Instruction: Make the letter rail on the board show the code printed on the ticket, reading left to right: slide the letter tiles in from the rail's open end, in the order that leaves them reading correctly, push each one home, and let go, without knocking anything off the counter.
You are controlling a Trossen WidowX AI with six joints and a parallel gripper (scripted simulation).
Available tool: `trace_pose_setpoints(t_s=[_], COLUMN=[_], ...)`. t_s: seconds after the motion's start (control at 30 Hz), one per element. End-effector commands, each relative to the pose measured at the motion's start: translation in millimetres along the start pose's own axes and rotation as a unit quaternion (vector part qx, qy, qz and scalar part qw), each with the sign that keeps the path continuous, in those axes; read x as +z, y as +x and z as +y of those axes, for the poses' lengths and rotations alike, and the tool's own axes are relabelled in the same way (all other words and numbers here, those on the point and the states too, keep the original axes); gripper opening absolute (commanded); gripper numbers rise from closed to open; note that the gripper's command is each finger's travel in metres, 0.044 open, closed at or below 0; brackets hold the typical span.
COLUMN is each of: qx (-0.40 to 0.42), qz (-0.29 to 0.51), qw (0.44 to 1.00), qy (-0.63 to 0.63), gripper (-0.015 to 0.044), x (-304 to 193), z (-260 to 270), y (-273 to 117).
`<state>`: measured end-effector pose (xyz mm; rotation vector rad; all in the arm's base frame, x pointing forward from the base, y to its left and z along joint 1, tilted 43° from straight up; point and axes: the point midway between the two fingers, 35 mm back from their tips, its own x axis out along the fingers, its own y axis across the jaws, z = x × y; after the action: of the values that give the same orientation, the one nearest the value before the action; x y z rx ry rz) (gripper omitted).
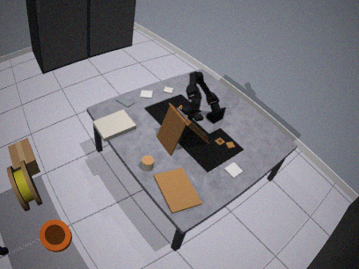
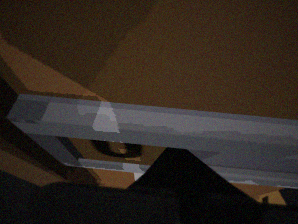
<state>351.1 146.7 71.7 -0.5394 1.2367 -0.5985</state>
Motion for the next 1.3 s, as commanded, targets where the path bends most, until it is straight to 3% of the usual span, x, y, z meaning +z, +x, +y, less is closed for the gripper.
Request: trace_pose_setpoints(t_s=[0.0, 0.8, 0.87, 1.03, 1.27], qx=[0.004, 0.004, 0.009, 0.028, -0.006], qz=[-0.001, -0.001, -0.014, -0.099, -0.225], qw=[1.000, 1.000, 0.999, 0.960, 0.799], qy=[0.002, 0.002, -0.030, -0.261, -0.557], gripper=[0.0000, 0.0000, 0.0053, 0.0184, 0.0368], x=[-2, -21, -20, -34, -65], z=[0, 1, -2, -18, -49], y=[-2, -22, -29, -82, -144])
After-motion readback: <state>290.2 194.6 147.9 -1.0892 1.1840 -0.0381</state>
